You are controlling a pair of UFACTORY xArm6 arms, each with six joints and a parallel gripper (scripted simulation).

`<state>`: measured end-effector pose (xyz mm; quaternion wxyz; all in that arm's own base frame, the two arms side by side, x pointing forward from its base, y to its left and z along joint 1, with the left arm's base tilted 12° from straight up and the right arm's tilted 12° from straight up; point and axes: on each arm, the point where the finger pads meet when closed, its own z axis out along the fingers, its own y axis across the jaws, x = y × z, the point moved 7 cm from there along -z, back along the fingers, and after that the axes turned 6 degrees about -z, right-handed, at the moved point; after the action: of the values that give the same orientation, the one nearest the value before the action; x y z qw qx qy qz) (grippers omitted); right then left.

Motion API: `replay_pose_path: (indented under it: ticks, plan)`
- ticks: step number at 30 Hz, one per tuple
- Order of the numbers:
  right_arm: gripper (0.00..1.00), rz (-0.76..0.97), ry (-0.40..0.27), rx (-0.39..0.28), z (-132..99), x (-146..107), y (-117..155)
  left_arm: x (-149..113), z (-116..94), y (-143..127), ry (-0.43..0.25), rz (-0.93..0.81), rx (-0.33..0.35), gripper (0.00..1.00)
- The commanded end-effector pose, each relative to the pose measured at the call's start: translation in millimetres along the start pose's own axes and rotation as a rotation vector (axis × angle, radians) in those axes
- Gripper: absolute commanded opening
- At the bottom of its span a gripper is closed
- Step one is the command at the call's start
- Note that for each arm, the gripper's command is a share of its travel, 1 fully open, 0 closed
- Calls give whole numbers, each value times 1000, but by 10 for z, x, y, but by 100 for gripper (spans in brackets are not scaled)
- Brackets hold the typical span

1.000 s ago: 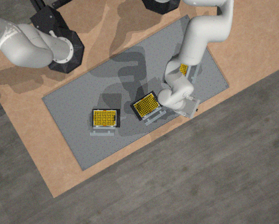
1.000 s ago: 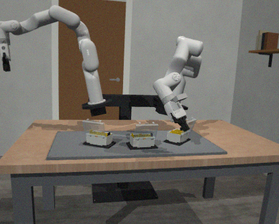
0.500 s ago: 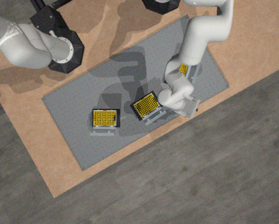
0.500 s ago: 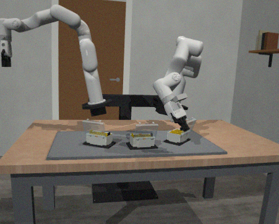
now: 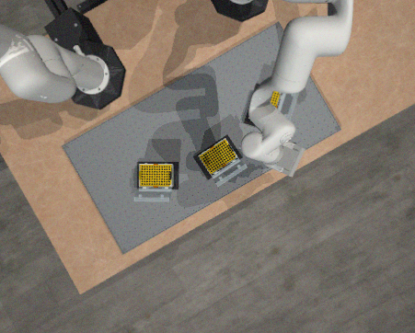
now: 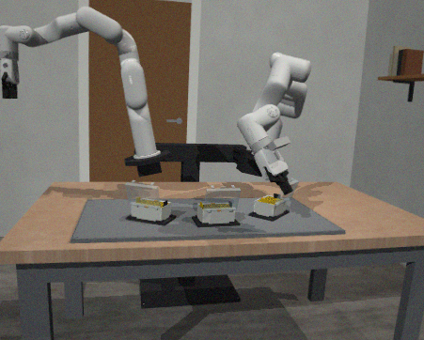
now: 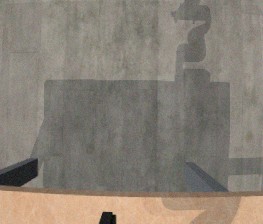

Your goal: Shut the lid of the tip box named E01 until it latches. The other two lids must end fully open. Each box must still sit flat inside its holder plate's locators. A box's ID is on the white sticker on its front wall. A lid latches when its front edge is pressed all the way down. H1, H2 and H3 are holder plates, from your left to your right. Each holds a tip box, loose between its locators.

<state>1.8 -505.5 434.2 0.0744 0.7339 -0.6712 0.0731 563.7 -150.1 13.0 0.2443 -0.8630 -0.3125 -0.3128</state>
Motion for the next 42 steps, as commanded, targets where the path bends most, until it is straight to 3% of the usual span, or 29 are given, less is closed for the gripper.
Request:
replay_pose_path:
  ticks: [1,9,14,26,31,42]
  plan:
    - [100,0,5,-1,-24,6,2,172,-66,-94,-18,12,16,0]
    - [100,0,5,-1,-23,6,2,432,-154,-277,-79,56,58,0]
    - [100,0,5,-1,-23,6,2,499,-185,-347,-79,56,58,0]
    - [100,0,5,-1,-23,6,2,855,-341,-680,-188,125,91,0]
    - [100,0,5,-1,-23,6,2,901,-373,-746,-188,125,91,0]
    - [100,0,5,-1,-23,6,2,1205,-571,-1144,-308,196,86,0]
